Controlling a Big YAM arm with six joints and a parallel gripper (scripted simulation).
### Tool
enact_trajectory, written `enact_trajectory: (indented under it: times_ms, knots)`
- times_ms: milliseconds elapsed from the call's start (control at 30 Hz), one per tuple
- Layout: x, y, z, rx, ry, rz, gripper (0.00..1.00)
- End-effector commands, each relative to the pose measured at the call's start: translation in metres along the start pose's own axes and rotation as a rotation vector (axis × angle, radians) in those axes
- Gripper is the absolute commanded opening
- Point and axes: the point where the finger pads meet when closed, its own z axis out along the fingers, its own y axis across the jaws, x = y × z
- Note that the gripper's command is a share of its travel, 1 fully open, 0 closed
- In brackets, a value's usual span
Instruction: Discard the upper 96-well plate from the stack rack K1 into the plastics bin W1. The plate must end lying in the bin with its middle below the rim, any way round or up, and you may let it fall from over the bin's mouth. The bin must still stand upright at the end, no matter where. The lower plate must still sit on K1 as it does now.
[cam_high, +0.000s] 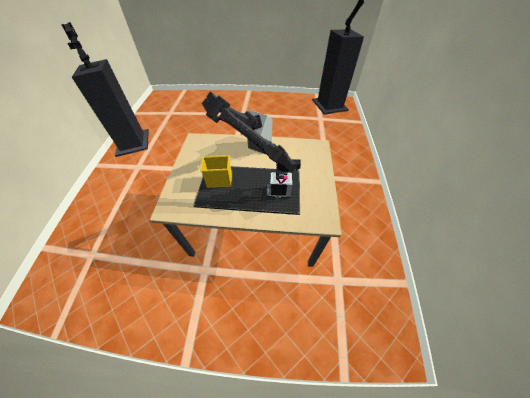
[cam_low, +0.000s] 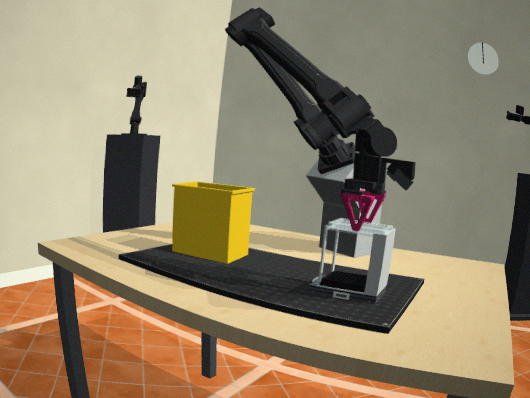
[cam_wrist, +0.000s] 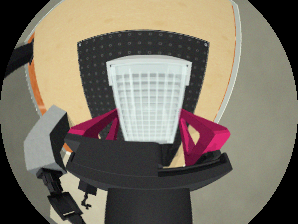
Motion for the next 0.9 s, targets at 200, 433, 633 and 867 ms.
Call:
enact_trajectory:
  times_ms: [200,433,633,867]
  knots:
    - [-0.01,-0.018,-0.029,0.028,-0.038,0.027,0.0]
    - [-0.01,-0.019,-0.042,0.031,-0.035,0.028,0.0]
    - [-0.01,-0.019,-0.05,0.031,-0.036,0.028,0.0]
    - [-0.009,-0.019,-0.061,0.03,-0.037,0.029,0.0]
